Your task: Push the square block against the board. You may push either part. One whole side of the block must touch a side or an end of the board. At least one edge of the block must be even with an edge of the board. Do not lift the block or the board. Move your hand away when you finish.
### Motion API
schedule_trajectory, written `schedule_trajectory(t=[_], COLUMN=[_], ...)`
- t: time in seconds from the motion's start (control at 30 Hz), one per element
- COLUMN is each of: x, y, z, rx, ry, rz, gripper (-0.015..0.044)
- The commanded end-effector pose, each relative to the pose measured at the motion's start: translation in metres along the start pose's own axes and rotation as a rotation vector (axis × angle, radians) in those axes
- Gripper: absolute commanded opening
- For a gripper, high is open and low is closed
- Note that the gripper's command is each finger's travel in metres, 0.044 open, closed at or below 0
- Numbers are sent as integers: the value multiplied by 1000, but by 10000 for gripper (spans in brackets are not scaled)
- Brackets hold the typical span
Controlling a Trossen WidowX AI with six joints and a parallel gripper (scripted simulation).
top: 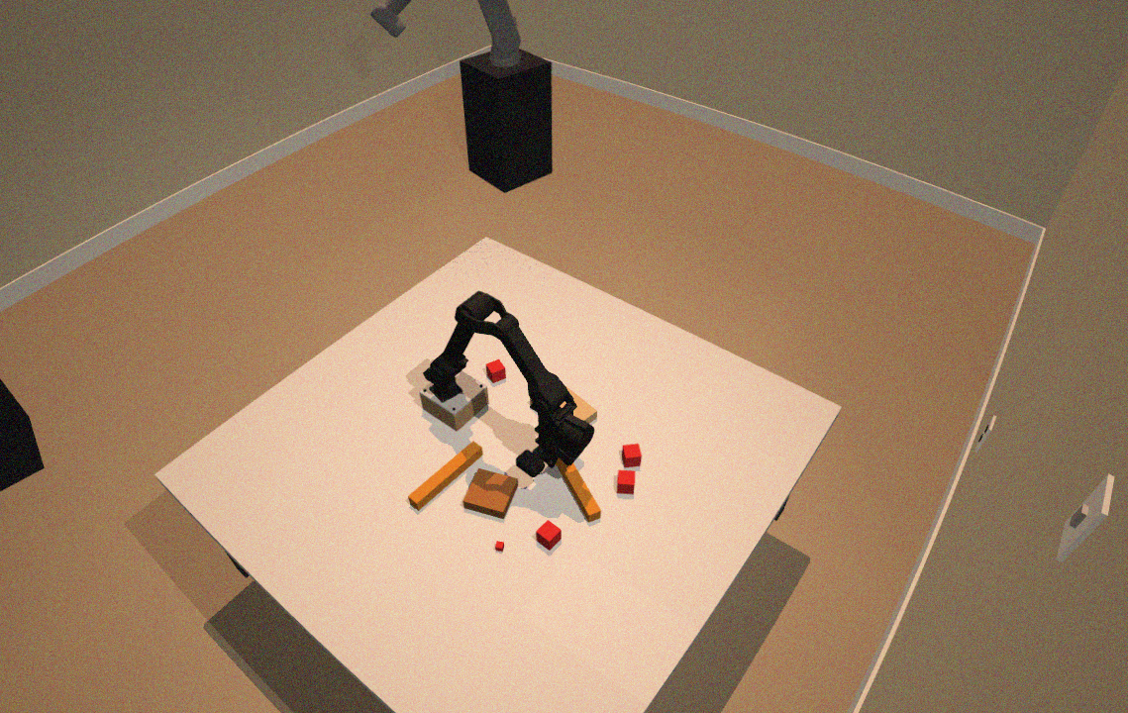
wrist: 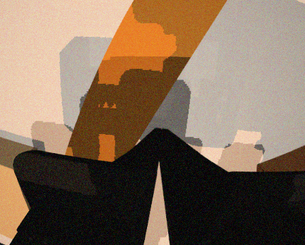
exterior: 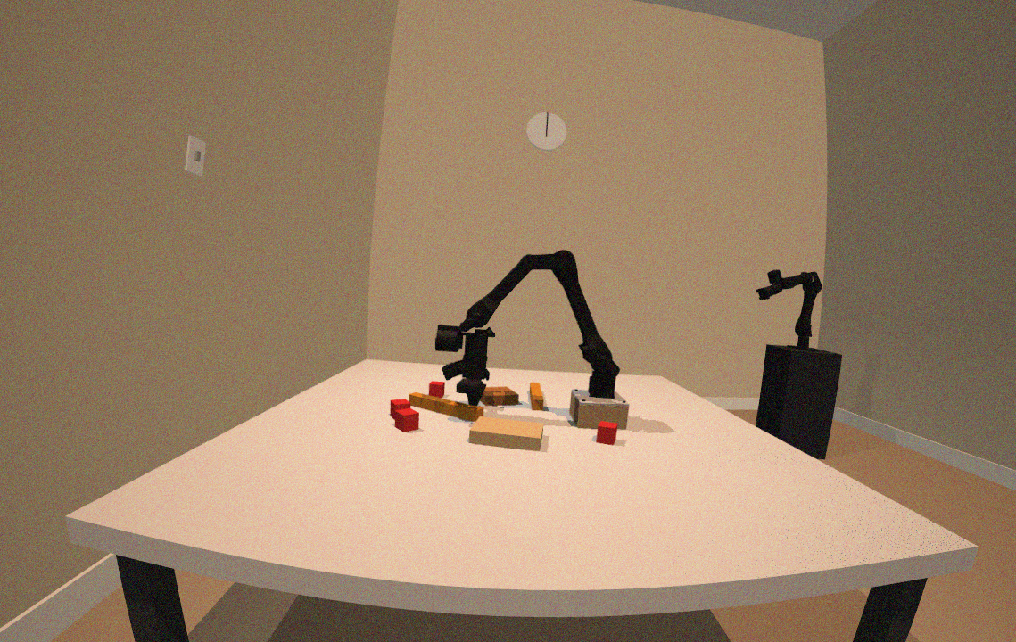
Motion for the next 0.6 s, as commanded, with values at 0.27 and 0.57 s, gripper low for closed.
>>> schedule_trajectory(t=[0.27, 0.57], x=[-8, -22], y=[1, 3], z=[0, -1], rx=[6, 6], ry=[4, 5], rz=[6, 6], gripper=[0, 0])
Point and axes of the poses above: the point midway between the two fingers, 35 mm back from their tips, its own z axis back along the fingers, its own y axis across the jaws, x = y × z, the point moved 10 cm from there along z, back along the fingers, and after that the axes turned 7 degrees about z, right-handed, at the moved point
